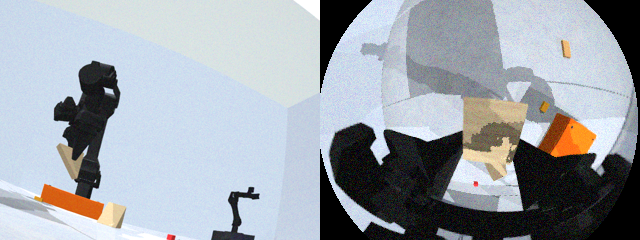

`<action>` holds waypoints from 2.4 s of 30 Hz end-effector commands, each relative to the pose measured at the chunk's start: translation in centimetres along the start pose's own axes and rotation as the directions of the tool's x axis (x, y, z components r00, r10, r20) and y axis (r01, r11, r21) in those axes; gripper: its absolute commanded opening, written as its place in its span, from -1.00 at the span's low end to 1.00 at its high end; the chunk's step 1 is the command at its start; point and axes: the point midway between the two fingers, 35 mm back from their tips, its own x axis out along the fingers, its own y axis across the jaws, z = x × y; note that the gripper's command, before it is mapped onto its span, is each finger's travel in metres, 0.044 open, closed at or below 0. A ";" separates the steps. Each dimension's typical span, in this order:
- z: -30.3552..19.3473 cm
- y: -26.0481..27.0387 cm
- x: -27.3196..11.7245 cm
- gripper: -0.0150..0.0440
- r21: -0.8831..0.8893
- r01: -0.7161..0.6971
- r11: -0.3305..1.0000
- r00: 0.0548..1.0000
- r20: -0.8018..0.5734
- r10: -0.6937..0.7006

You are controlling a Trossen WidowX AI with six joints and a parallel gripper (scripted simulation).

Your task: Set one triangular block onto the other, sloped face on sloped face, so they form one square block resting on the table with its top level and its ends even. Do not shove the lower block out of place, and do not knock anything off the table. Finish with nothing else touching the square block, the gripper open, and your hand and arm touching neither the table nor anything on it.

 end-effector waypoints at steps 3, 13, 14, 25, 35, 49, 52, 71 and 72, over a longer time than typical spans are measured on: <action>-0.4 0.4 -0.3 -0.49 -0.207 0.002 0.978 1.000 0.004 -0.001; -1.4 0.8 -0.6 -0.49 -0.529 0.005 0.849 1.000 0.002 -0.005; -1.5 0.8 -0.6 -0.49 -0.558 0.005 0.830 1.000 0.002 -0.005; -2.5 1.2 -0.9 -0.49 -0.828 0.006 0.560 1.000 0.000 -0.010; -3.5 1.4 -1.2 -0.49 -0.970 0.003 0.243 1.000 -0.001 -0.014; -4.8 1.7 -1.6 -0.49 -0.971 -0.007 -0.240 1.000 -0.002 -0.020; -5.1 1.8 -1.7 -0.49 -0.940 -0.009 -0.340 1.000 -0.002 -0.021; -6.9 2.1 -2.3 -0.49 -0.532 -0.027 -0.847 1.000 -0.003 -0.030; -7.0 2.1 -2.3 -0.49 -0.502 -0.027 -0.865 1.000 -0.003 -0.030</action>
